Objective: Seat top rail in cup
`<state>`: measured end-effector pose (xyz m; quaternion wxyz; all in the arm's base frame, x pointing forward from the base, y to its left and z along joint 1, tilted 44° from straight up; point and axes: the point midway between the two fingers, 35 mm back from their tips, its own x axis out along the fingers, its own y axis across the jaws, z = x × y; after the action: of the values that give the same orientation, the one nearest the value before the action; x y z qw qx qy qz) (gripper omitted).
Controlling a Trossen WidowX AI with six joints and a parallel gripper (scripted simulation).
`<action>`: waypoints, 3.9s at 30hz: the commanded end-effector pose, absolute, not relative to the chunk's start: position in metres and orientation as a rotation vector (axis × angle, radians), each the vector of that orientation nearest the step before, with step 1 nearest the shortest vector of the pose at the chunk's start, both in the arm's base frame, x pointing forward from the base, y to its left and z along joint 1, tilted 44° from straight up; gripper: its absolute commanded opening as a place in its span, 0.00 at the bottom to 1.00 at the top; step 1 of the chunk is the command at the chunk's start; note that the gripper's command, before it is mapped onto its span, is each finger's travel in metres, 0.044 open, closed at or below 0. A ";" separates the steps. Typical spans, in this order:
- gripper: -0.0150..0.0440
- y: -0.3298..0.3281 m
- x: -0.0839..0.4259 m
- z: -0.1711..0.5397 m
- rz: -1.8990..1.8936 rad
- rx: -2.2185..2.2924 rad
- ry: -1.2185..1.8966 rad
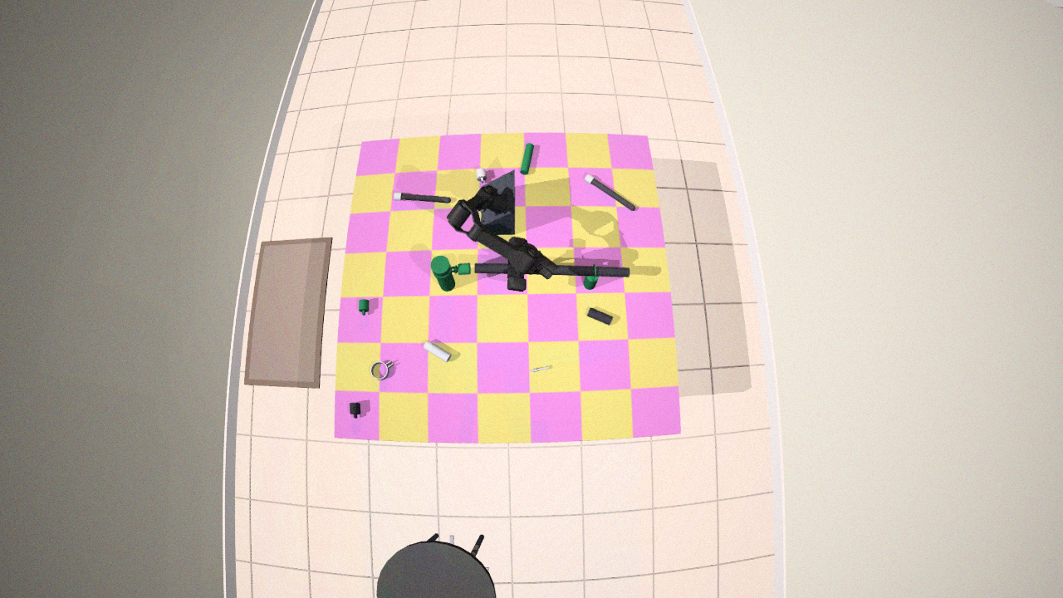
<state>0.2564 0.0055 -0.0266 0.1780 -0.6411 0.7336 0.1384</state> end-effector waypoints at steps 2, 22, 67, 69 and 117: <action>0.25 0.005 0.256 -0.027 0.394 -1.812 2.075; 0.25 0.007 0.259 -0.022 0.394 -1.812 2.075; 0.25 -0.008 0.256 -0.008 0.406 -1.802 2.095; 0.25 -0.008 0.255 -0.010 0.407 -1.795 2.098; 0.25 -0.008 0.260 -0.012 0.423 -1.805 2.094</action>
<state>0.2569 -0.0104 -0.0124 0.1719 -0.6306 0.7421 0.1487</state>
